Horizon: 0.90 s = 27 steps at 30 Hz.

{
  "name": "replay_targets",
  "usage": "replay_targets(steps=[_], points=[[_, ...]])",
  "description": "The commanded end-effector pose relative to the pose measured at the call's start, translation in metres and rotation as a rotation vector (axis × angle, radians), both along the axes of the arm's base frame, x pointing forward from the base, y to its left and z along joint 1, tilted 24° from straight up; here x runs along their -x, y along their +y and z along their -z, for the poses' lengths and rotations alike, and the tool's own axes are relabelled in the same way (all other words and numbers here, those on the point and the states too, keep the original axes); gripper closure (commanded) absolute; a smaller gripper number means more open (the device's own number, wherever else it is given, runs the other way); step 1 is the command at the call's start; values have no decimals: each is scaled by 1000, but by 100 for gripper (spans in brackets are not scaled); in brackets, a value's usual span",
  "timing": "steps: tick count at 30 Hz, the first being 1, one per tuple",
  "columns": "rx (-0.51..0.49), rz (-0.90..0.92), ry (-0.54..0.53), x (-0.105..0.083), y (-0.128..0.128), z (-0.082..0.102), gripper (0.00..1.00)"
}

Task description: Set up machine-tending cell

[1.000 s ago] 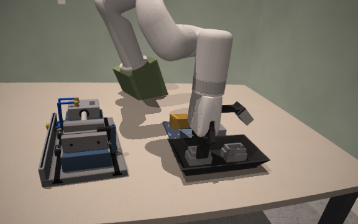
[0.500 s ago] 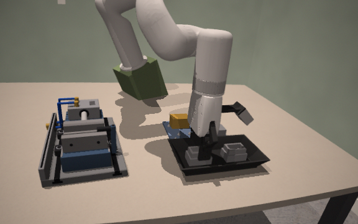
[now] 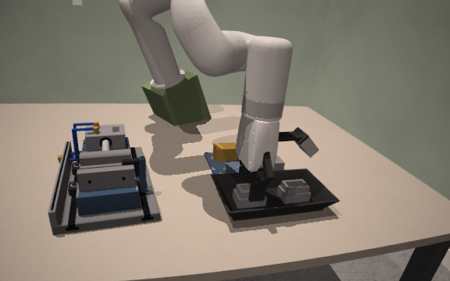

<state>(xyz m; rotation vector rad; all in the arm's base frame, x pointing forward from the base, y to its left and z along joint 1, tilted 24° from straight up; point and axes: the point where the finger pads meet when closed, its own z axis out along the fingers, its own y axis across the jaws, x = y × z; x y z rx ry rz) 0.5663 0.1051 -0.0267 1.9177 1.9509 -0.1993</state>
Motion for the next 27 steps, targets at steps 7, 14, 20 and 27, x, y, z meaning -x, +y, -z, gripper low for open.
replay_targets(steps=[7, 14, 20, 27], points=[[-2, -1, -4, -1, 1, -2, 31], [-2, -1, -4, -1, 2, -4, 31], [-2, -1, -4, 2, 7, -16, 31], [-2, -1, -4, 5, 15, -36, 31]])
